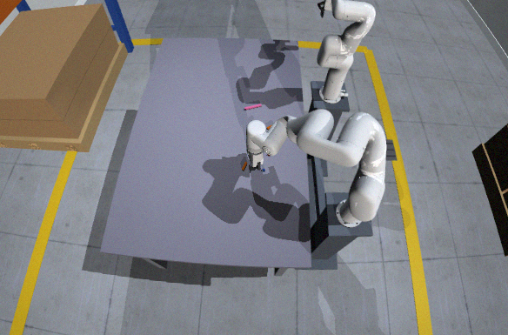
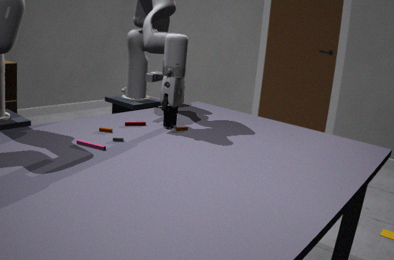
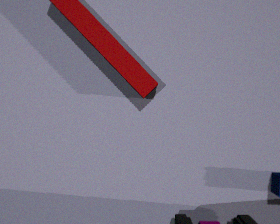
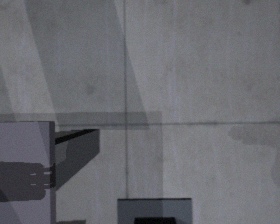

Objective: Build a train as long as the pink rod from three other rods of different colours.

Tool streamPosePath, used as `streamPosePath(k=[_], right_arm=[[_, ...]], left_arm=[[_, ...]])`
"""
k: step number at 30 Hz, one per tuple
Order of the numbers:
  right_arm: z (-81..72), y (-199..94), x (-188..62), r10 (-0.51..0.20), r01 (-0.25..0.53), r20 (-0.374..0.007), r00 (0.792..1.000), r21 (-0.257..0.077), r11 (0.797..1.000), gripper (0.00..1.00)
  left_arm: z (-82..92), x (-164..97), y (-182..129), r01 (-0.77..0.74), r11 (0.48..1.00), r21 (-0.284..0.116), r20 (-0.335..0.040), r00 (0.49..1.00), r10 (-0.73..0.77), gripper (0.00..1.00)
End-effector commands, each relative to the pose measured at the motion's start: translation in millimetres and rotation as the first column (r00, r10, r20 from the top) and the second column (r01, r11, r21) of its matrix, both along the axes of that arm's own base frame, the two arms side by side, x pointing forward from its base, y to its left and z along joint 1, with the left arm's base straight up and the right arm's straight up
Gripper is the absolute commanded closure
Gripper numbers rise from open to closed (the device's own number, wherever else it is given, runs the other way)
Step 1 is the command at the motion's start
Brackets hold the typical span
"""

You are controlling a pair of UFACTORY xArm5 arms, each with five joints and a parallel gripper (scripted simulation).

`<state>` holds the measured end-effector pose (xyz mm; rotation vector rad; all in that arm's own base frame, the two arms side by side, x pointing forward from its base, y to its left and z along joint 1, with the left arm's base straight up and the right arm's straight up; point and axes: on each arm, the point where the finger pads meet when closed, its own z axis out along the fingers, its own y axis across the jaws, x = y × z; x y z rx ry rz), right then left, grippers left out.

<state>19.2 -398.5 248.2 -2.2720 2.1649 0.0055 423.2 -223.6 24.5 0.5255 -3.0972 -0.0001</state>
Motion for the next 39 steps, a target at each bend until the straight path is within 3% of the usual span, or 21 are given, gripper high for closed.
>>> streamPosePath(k=[1,4,5,39], right_arm=[[1.8,-1.1,0.1,0.0,0.0,0.0,1.0,-0.005,1.0,0.0],[1.8,-1.1,0.1,0.0,0.0,0.0,1.0,-0.005,1.0,0.0],[1.8,-1.1,0.1,0.0,0.0,0.0,1.0,-0.005,1.0,0.0],[1.8,-1.1,0.1,0.0,0.0,0.0,1.0,-0.005,1.0,0.0]], left_arm=[[1.8,1.6,-0.8,0.0,1.0,-0.002,0.004,1.0,0.0,0.74],[1.8,1.6,-0.8,0.0,1.0,-0.002,0.004,1.0,0.0,0.74],[1.8,1.6,-0.8,0.0,1.0,-0.002,0.004,1.0,0.0,0.94],[1.8,1.6,-0.8,0.0,1.0,-0.002,0.004,1.0,0.0,0.94]])
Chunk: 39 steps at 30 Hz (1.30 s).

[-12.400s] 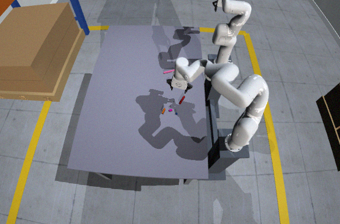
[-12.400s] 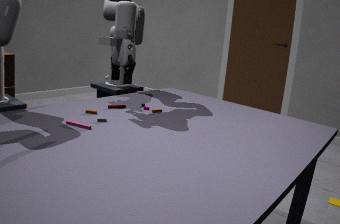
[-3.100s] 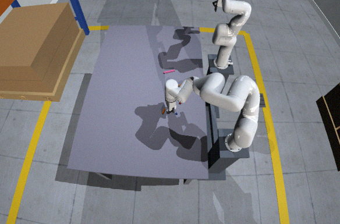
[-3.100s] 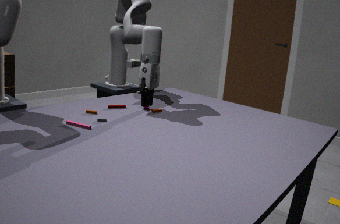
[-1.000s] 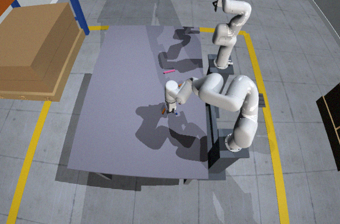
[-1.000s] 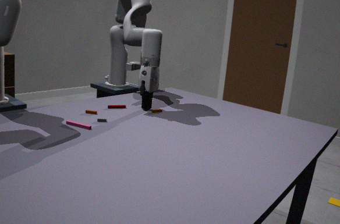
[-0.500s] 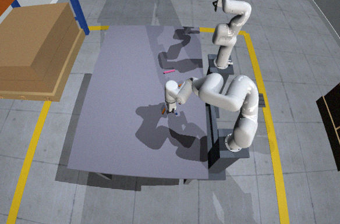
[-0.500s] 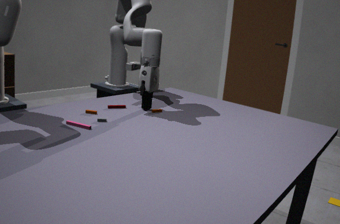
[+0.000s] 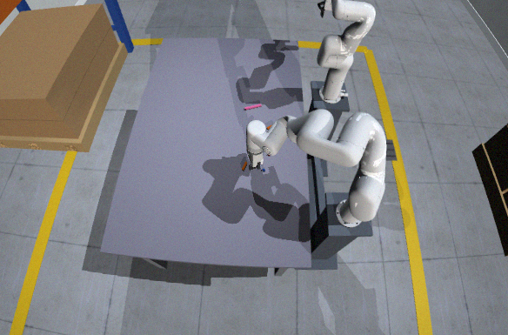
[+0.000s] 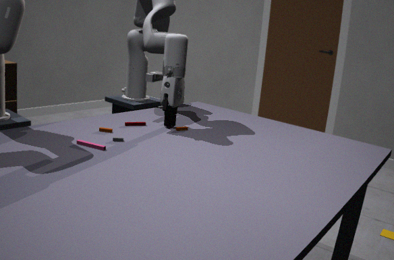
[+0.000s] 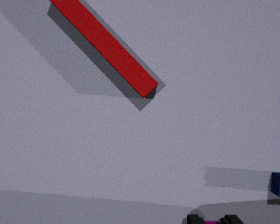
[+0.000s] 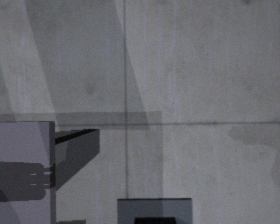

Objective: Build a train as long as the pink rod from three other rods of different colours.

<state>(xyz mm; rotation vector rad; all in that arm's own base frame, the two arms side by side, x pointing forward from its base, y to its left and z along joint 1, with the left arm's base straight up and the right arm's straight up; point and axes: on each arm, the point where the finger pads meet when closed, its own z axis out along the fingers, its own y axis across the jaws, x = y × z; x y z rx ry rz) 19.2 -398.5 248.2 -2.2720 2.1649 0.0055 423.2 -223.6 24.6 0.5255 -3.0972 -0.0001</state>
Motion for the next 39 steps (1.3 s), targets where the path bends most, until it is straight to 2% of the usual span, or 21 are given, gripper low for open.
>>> streamPosePath(k=[1,6,14,16,21,35,39], right_arm=[[1.8,-1,0,0.0,0.0,0.0,1.0,-0.005,1.0,0.0],[1.8,-1,0,0.0,0.0,0.0,1.0,-0.005,1.0,0.0],[1.8,-1,0,0.0,0.0,0.0,1.0,-0.005,1.0,0.0],[1.8,-1,0,0.0,0.0,0.0,1.0,-0.005,1.0,0.0],[1.8,-1,0,0.0,0.0,0.0,1.0,-0.005,1.0,0.0],[1.8,-1,0,0.0,0.0,0.0,1.0,-0.005,1.0,0.0],[1.8,-1,0,0.0,0.0,0.0,1.0,-0.005,1.0,0.0]], left_arm=[[2.3,2,-1,0.0,1.0,-0.002,0.004,1.0,0.0,0.94],[17.6,2,-1,0.0,1.0,-0.002,0.004,1.0,0.0,0.94],[75.1,1,-1,0.0,1.0,-0.002,0.005,1.0,0.0,0.94],[75.1,1,-1,0.0,1.0,-0.002,0.005,1.0,0.0,0.94],[98.5,1,-1,0.0,1.0,-0.002,0.005,1.0,0.0,0.94],[102.0,1,-1,-0.002,1.0,-0.002,0.005,1.0,0.002,0.94],[102.6,3,-9,-0.053,0.999,-0.003,0.004,0.999,0.053,0.94]])
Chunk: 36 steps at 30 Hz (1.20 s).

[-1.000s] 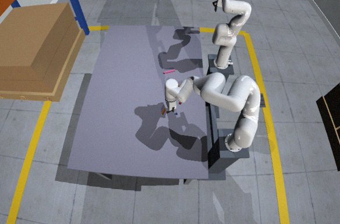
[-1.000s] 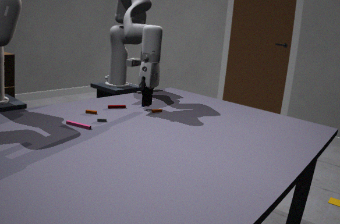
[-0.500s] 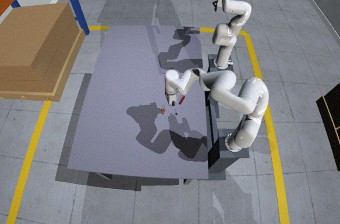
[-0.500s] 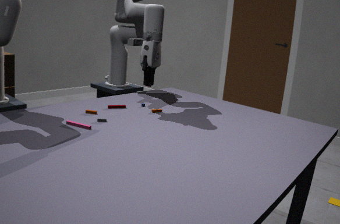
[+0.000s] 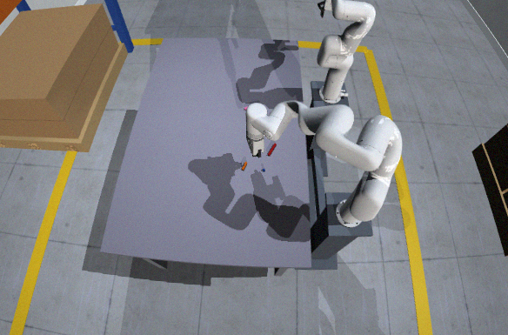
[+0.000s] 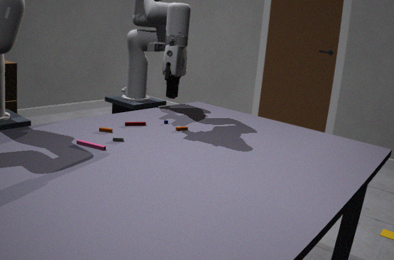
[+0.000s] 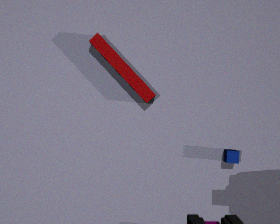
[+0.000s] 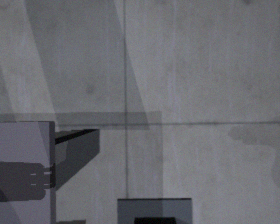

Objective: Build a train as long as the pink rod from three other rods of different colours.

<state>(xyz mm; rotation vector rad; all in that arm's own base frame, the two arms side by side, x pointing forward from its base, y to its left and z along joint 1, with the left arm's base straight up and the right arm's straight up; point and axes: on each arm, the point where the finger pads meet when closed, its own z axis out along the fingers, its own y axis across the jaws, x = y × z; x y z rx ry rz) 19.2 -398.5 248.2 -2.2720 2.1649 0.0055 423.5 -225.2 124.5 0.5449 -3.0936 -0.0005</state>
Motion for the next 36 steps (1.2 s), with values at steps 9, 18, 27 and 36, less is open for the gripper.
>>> streamPosePath(k=[9,18,27,36], right_arm=[[1.8,-1,0,0.0,0.0,0.0,1.0,-0.005,1.0,0.0],[1.8,-1,0,0.0,0.0,0.0,1.0,-0.005,1.0,0.0],[1.8,-1,0,0.0,0.0,0.0,1.0,-0.005,1.0,0.0],[1.8,-1,0,0.0,0.0,0.0,1.0,-0.005,1.0,0.0]], left_arm=[[5.0,9,-53,-0.333,0.943,-0.004,0.004,0.943,0.333,0.94],[5.7,9,-92,-0.55,0.835,-0.005,0.002,0.835,0.55,0.94],[5.2,6,-130,-0.735,0.678,-0.006,0.001,0.678,0.735,0.94],[3.5,-2,-174,-0.891,0.455,-0.006,-0.001,0.455,0.891,0.94]])
